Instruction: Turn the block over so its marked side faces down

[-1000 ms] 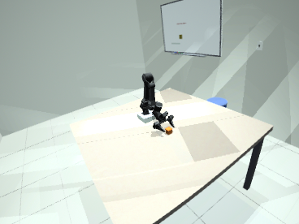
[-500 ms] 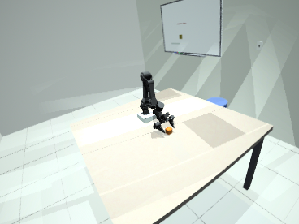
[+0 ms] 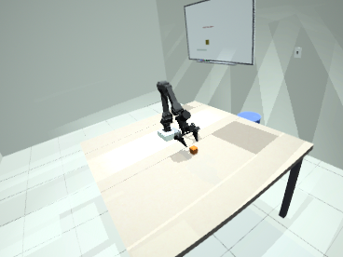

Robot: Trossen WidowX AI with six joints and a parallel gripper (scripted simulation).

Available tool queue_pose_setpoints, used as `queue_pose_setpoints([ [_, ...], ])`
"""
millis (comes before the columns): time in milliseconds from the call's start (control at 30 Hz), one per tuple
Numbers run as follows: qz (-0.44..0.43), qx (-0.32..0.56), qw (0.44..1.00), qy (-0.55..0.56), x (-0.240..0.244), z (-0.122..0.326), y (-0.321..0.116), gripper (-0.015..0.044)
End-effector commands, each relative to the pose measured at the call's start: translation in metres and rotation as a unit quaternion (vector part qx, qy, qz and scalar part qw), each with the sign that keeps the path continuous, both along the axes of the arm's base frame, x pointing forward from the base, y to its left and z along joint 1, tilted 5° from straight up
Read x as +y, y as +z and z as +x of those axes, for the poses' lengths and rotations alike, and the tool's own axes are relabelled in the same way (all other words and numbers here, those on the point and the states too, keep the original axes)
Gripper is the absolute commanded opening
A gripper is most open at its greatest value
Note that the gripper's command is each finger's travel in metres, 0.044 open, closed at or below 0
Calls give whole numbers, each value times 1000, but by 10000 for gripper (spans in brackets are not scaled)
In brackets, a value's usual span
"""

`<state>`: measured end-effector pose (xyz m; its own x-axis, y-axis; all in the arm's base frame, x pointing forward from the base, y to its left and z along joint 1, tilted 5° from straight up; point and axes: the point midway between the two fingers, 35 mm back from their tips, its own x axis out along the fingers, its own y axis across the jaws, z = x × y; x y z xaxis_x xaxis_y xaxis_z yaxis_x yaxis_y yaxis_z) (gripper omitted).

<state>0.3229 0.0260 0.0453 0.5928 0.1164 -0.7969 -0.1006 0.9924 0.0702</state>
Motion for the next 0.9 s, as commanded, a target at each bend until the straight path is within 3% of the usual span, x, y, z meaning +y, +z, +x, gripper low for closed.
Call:
queue_pose_setpoints([
  [0, -1, 33, 999, 10, 0, -14, 23, 440],
  [167, -1, 44, 999, 11, 0, -12, 24, 440],
  [700, -31, 305, 951, 29, 2, 23, 47, 440],
  [867, -32, 315, 948, 30, 2, 23, 49, 440],
])
